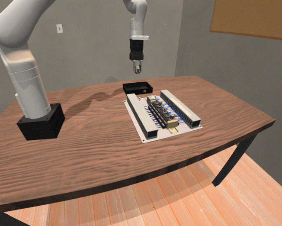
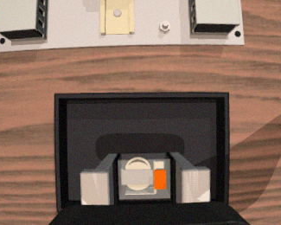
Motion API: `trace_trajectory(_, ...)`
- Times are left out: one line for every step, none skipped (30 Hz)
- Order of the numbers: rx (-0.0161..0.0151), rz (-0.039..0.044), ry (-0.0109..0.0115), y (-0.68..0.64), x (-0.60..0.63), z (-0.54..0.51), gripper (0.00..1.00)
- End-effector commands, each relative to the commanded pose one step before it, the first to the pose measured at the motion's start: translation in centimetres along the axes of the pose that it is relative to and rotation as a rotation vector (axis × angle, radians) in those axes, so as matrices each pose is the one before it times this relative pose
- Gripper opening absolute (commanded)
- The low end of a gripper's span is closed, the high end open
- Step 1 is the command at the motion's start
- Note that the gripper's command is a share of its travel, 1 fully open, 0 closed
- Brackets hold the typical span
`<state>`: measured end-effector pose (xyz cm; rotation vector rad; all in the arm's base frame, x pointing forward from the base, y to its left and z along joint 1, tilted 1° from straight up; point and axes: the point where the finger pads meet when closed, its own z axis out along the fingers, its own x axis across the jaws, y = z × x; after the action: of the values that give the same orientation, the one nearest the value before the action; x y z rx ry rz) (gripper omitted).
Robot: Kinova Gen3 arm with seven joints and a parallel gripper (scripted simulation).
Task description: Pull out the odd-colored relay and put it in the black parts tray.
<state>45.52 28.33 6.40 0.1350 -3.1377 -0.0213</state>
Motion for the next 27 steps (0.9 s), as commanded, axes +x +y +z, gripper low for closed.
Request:
trace_trajectory(-0.00127,0.00001,-0.00208,0.034,-0.062,-0.112,0.0)
trace_trajectory(0.0,0.0,0.0,0.0,0.0,0.0,0.0)
trace_trajectory(0.0,0.0,0.0,0.0,0.0,0.0,0.0)
trace_trajectory(0.0,0.0,0.0,0.0,0.0,0.0,0.0)
trace_trajectory(0.0,0.0,0.0,0.0,0.0,0.0,0.0)
trace_trajectory(0.0,0.0,0.0,0.0,0.0,0.0,0.0)
trace_trajectory(0.0,0.0,0.0,0.0,0.0,0.001,0.0)
trace_trajectory(0.0,0.0,0.0,0.0,0.0,0.003,0.0)
trace_trajectory(0.0,0.0,0.0,0.0,0.0,0.007,0.0)
trace_trajectory(0.0,0.0,0.0,0.0,0.0,0.011,0.0)
trace_trajectory(0.0,0.0,0.0,0.0,0.0,0.015,0.0)
trace_trajectory(0.0,0.0,0.0,0.0,0.0,0.021,0.0)
trace_trajectory(0.0,0.0,0.0,0.0,0.0,0.027,0.0)
trace_trajectory(0.0,0.0,0.0,0.0,0.0,0.034,0.0)
trace_trajectory(0.0,0.0,0.0,0.0,0.0,0.041,0.0)
trace_trajectory(0.0,0.0,0.0,0.0,0.0,0.048,0.0)
trace_trajectory(0.0,0.0,0.0,0.0,0.0,0.0,0.0)
trace_trajectory(0.0,0.0,0.0,0.0,0.0,0.0,0.0)
trace_trajectory(0.0,0.0,0.0,0.0,0.0,0.056,0.0)
trace_trajectory(0.0,0.0,0.0,0.0,0.0,0.065,0.0)
trace_trajectory(0.0,0.0,0.0,0.0,0.0,0.073,0.0)
trace_trajectory(0.0,0.0,0.0,0.0,0.0,0.082,0.0)
trace_trajectory(0.0,0.0,0.0,0.0,0.0,0.09,0.0)
trace_trajectory(0.0,0.0,0.0,0.0,0.0,0.099,0.0)
trace_trajectory(0.0,0.0,0.0,0.0,0.0,0.108,0.0)
trace_trajectory(0.0,0.0,0.0,0.0,0.001,0.117,0.0)
trace_trajectory(0.0,0.0,0.0,0.001,0.0,0.127,0.0)
